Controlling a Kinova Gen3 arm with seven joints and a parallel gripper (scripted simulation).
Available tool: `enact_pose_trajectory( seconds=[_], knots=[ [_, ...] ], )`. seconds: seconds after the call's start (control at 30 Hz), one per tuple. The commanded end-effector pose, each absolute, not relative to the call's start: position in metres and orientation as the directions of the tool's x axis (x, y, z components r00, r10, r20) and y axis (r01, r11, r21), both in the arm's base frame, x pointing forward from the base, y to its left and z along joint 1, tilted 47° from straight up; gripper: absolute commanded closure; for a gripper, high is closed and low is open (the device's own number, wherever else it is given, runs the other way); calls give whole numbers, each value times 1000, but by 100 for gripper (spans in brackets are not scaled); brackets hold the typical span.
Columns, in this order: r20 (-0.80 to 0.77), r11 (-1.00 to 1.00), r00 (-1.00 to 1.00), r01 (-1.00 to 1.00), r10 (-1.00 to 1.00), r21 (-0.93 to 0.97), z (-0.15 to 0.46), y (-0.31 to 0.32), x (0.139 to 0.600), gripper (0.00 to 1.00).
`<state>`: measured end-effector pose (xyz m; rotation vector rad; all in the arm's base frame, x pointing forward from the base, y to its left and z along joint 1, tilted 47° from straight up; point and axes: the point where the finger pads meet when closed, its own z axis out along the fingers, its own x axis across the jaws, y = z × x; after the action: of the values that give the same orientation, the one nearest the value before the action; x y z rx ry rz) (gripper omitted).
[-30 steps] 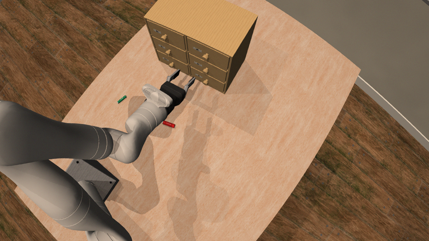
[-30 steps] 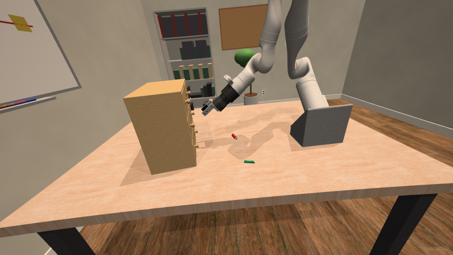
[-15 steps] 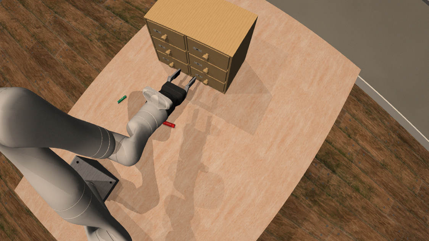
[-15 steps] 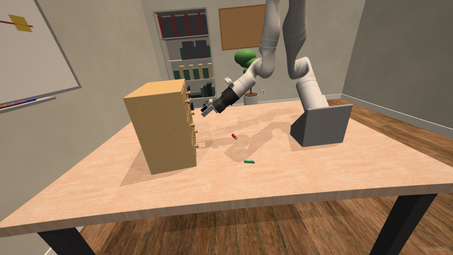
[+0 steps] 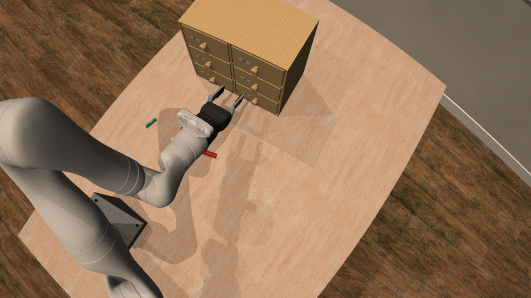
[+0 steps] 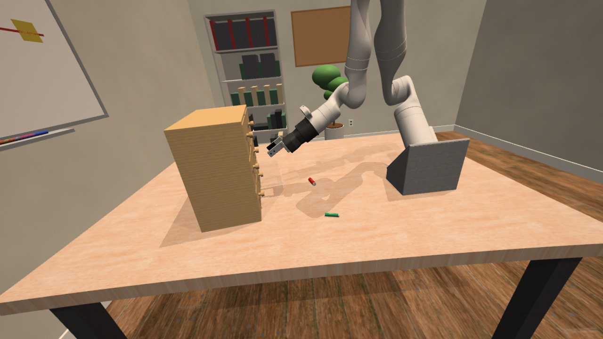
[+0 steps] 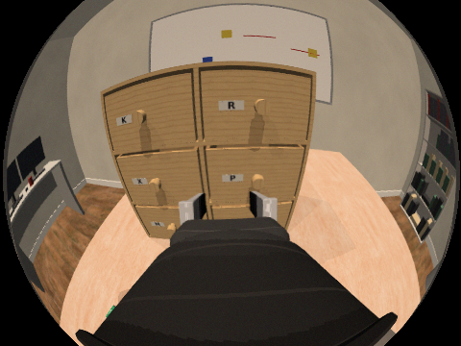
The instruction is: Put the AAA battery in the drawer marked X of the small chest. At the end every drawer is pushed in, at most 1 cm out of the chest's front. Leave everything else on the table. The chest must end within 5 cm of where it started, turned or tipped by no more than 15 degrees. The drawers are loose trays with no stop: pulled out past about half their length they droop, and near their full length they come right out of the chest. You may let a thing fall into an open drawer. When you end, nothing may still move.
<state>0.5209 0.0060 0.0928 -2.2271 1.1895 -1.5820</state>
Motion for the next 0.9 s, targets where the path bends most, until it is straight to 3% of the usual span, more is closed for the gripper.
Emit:
enact_pose_trajectory(
  seconds=[0.0, 0.87],
  knots=[
    [728, -673, 122, -508, -675, -539, 91, 2, 521, 0],
    [728, -681, 122, -482, -675, -551, 89, 0, 523, 0]
  ],
)
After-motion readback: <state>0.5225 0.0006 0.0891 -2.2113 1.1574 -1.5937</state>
